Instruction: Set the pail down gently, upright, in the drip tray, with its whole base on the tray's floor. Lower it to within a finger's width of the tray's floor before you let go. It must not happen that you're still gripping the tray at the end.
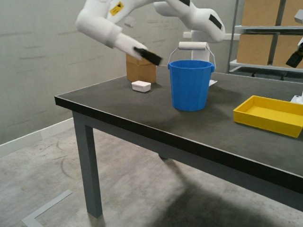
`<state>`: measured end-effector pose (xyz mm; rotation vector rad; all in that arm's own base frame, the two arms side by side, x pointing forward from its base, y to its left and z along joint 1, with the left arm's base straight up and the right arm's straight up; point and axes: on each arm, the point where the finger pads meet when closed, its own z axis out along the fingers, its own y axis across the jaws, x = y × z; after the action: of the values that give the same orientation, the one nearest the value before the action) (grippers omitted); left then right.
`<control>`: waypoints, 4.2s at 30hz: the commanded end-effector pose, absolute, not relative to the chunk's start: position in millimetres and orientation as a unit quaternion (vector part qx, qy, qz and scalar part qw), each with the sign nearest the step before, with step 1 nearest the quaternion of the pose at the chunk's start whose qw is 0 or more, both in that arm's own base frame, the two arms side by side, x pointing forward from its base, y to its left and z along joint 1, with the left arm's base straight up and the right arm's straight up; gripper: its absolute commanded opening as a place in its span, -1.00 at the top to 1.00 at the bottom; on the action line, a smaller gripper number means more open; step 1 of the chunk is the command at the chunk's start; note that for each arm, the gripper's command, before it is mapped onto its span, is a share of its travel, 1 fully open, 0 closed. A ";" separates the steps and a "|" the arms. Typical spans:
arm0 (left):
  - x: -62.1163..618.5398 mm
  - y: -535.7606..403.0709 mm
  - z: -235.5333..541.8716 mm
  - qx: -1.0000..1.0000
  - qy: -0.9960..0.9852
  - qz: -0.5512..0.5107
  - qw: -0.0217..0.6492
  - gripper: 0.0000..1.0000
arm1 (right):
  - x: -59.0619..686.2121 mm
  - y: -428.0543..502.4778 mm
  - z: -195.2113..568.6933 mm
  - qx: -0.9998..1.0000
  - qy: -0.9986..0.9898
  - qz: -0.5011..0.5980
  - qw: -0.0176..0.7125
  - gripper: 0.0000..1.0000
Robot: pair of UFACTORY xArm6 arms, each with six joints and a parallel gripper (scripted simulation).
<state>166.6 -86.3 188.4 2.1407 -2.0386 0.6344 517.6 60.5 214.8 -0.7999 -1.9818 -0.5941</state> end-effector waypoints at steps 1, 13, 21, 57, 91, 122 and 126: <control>166.8 -86.3 189.1 0.707 -0.673 0.210 0.058 -1.00 | 525.2 -9.2 216.0 -0.376 -0.777 -0.270 0.426 -1.00; 166.8 -86.3 189.1 0.707 -0.673 0.210 0.058 -1.00 | 499.5 -161.8 216.0 -0.486 -0.713 -0.330 0.381 -1.00; 166.8 -86.3 189.1 0.707 -0.673 0.210 0.058 -1.00 | 458.7 -258.7 216.0 -0.548 -0.667 -0.363 0.350 -1.00; 166.8 -86.3 189.1 0.707 -0.673 0.210 0.058 -1.00 | 156.3 -502.9 216.0 -0.756 -0.418 -0.467 0.192 -1.00; 166.8 -86.3 189.1 0.707 -0.673 0.210 0.058 -1.00 | 153.8 -430.2 299.7 -0.751 -0.401 -0.479 0.211 -1.00; 166.8 -86.3 189.1 0.707 -0.673 0.210 0.058 -1.00 | 158.0 -241.2 361.3 -0.740 -0.379 -0.499 0.246 -1.00; 166.8 -86.3 189.1 0.707 -0.673 0.210 0.058 -1.00 | 158.7 -210.1 360.2 -0.738 -0.375 -0.501 0.251 -1.00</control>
<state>166.6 -86.3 188.4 2.1407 -2.0386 0.6344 158.7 -236.8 359.3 -2.0082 -1.0327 -1.3574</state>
